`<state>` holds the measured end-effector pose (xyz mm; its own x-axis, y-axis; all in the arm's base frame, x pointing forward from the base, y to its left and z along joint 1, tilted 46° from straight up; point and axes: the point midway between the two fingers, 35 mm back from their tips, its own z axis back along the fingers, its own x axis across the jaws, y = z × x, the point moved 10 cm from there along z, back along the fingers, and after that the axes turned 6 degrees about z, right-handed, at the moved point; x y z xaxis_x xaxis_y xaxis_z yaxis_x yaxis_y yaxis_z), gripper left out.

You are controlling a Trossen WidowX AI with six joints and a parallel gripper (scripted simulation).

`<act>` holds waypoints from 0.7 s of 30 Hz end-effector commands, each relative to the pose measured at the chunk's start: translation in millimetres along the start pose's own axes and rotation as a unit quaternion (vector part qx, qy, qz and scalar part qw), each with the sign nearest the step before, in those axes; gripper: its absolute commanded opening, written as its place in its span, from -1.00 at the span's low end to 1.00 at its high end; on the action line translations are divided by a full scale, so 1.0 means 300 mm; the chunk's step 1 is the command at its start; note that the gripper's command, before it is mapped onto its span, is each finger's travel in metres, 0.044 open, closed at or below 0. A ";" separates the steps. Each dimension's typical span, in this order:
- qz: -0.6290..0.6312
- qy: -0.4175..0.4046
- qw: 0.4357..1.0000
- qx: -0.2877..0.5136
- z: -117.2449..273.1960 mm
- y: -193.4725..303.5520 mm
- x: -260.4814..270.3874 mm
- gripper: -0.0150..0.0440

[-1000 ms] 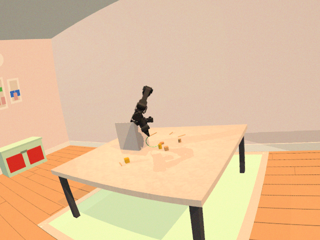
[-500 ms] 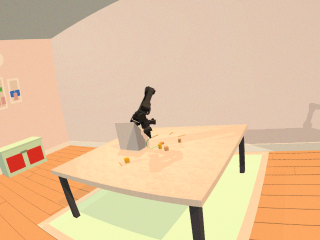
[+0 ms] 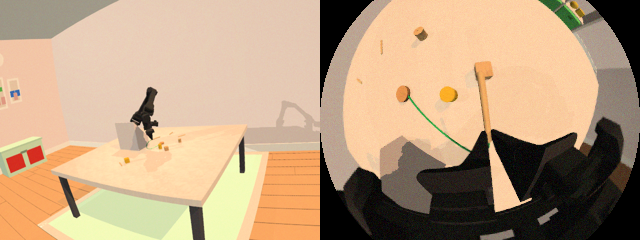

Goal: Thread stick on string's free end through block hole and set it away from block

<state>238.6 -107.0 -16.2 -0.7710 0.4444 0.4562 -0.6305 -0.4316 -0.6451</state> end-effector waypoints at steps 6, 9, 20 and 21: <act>-0.001 -0.005 1.000 0.021 -0.042 -0.030 0.020 -0.49; -0.001 -0.006 1.000 0.027 -0.054 -0.040 0.025 -0.49; 0.002 -0.006 0.999 0.047 -0.098 -0.075 0.043 -0.49; 0.002 -0.006 0.999 0.049 -0.102 -0.078 0.045 -0.49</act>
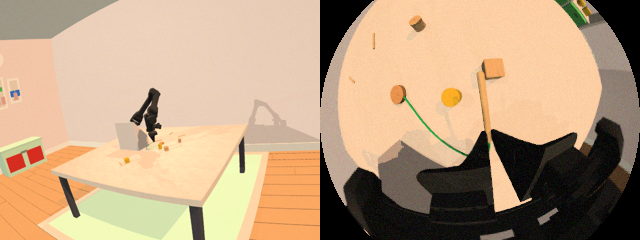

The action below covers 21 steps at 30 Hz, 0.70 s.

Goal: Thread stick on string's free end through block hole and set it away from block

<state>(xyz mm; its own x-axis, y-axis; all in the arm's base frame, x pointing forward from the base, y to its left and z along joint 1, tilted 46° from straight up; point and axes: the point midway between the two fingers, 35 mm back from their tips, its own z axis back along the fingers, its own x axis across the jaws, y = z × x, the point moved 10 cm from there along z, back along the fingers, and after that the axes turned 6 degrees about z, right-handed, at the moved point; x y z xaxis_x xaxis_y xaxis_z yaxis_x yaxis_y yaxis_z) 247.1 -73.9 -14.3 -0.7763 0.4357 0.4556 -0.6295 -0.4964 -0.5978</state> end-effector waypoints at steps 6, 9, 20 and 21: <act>0.000 -0.003 1.000 0.019 -0.038 -0.030 0.025 -0.49; 0.001 -0.002 1.000 0.024 -0.050 -0.039 0.031 -0.49; 0.003 -0.001 0.999 0.033 -0.069 -0.046 0.042 -0.49; 0.002 -0.001 0.999 0.033 -0.068 -0.042 0.042 -0.49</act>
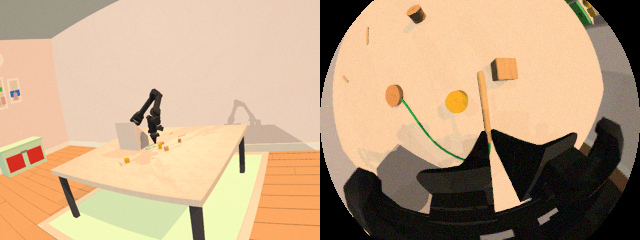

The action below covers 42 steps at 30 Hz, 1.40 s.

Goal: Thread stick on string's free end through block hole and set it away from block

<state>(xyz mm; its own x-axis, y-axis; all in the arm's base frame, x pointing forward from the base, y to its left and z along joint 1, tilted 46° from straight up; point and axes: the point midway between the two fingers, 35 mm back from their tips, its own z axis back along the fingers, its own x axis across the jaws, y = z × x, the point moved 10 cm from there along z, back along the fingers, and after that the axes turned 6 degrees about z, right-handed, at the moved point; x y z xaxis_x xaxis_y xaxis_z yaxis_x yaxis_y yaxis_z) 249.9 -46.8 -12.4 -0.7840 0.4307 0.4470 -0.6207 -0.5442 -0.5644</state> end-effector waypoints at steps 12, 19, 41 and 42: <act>-0.005 -0.001 1.000 0.006 -0.002 0.064 0.008 -0.49; -0.006 0.000 1.000 0.006 -0.001 0.094 0.009 -0.49; -0.005 0.000 1.000 0.007 -0.001 0.189 0.022 -0.49; -0.005 0.000 1.000 0.007 -0.001 0.193 0.022 -0.49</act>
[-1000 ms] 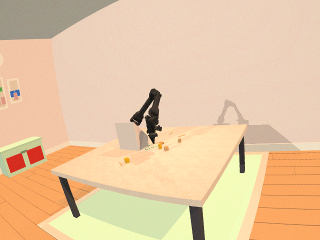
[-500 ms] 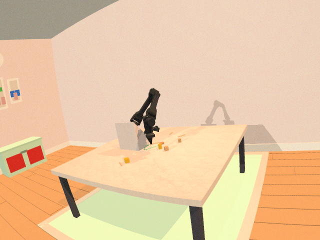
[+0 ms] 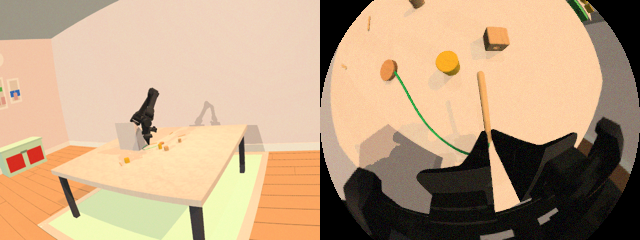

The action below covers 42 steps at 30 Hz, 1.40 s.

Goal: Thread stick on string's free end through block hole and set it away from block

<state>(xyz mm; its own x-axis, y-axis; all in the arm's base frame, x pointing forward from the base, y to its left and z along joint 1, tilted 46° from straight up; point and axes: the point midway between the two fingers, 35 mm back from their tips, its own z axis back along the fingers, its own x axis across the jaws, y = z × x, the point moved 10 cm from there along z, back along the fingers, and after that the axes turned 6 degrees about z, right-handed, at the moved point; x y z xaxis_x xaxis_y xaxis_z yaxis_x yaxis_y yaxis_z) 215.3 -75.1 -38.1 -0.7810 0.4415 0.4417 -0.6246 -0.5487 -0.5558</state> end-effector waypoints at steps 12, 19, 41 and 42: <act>-0.002 -0.007 1.000 0.001 -0.011 0.071 0.022 -0.49; -0.002 -0.007 1.000 0.001 -0.012 0.076 0.023 -0.49; -0.002 -0.006 1.000 0.002 -0.067 0.049 -0.044 -0.49; -0.002 -0.006 1.000 0.002 -0.070 0.047 -0.047 -0.49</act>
<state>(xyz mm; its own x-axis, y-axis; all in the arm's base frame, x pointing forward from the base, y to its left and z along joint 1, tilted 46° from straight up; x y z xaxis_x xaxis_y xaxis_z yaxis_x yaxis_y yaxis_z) 213.3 -76.2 -63.1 -0.7802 0.4359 0.4487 -0.6255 -0.5530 -0.5504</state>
